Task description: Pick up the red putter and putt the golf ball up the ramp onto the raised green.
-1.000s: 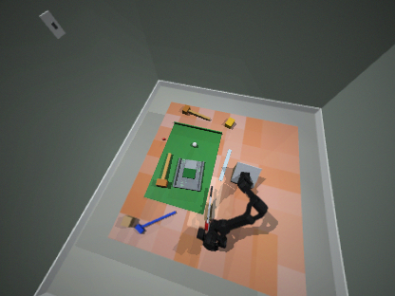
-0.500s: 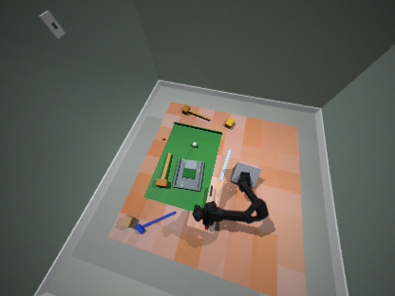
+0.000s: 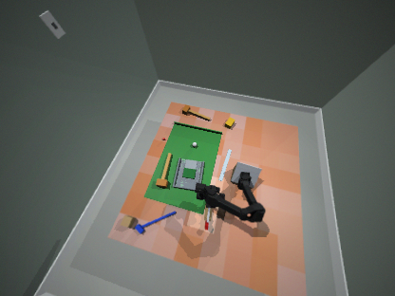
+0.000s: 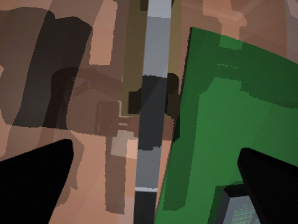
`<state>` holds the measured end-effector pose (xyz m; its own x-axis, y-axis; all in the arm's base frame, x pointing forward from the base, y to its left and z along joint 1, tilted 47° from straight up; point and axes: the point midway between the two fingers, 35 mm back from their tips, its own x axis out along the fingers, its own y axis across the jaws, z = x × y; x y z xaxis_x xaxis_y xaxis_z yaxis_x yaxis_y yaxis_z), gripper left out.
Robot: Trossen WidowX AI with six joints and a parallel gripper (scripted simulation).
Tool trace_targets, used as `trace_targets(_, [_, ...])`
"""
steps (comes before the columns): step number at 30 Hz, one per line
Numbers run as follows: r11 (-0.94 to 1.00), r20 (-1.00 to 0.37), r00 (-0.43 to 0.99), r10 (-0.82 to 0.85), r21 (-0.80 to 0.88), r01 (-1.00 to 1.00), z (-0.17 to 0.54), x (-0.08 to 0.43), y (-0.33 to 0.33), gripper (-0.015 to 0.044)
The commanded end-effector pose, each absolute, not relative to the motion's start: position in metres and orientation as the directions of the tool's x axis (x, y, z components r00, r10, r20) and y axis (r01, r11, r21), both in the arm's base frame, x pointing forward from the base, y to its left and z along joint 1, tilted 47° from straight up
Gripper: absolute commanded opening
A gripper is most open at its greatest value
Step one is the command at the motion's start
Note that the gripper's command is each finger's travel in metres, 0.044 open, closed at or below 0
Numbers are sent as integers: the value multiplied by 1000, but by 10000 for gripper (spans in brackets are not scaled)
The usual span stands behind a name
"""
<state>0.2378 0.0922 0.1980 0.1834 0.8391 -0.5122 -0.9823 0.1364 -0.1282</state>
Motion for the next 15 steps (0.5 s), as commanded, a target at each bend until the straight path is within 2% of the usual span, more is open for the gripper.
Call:
trace_targets(1, [151,-476,196,857,-132,-980,195,231,76,440])
trace_targets(15, [151,-475,197,858,-133,-980,179,235,92,440])
